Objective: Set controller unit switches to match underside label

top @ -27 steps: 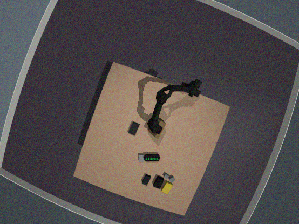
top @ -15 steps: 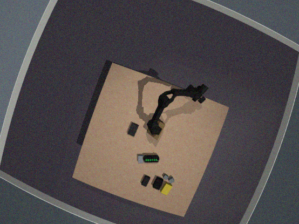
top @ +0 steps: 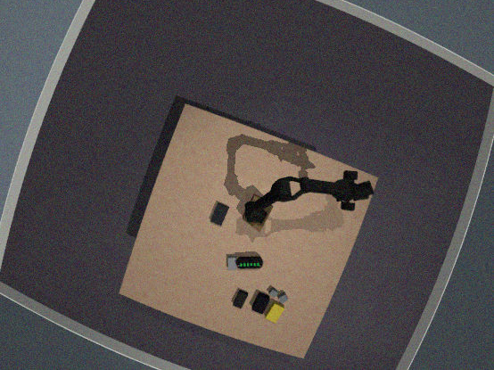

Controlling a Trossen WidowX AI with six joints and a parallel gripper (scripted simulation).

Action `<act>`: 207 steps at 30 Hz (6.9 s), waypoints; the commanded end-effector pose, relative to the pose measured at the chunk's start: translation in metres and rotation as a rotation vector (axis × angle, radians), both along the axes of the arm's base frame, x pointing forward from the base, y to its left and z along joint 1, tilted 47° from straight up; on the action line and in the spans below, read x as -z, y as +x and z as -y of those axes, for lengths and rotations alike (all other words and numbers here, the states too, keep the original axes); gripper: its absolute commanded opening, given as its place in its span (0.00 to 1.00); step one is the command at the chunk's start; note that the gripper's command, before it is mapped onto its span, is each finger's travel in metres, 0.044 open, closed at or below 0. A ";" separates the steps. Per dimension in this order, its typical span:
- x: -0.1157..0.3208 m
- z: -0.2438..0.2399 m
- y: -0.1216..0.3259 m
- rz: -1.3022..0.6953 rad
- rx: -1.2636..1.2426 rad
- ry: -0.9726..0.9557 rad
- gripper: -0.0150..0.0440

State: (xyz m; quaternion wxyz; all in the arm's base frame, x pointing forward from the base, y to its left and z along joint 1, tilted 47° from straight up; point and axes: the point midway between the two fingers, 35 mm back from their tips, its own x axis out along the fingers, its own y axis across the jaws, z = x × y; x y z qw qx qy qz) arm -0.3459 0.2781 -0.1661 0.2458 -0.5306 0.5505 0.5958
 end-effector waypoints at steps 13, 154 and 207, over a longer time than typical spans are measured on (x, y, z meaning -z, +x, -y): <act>0.009 -0.092 0.153 0.273 0.505 -0.013 0.25; -0.037 0.227 0.655 1.640 2.603 -0.369 0.25; -0.044 0.230 0.683 1.700 2.578 -0.514 0.25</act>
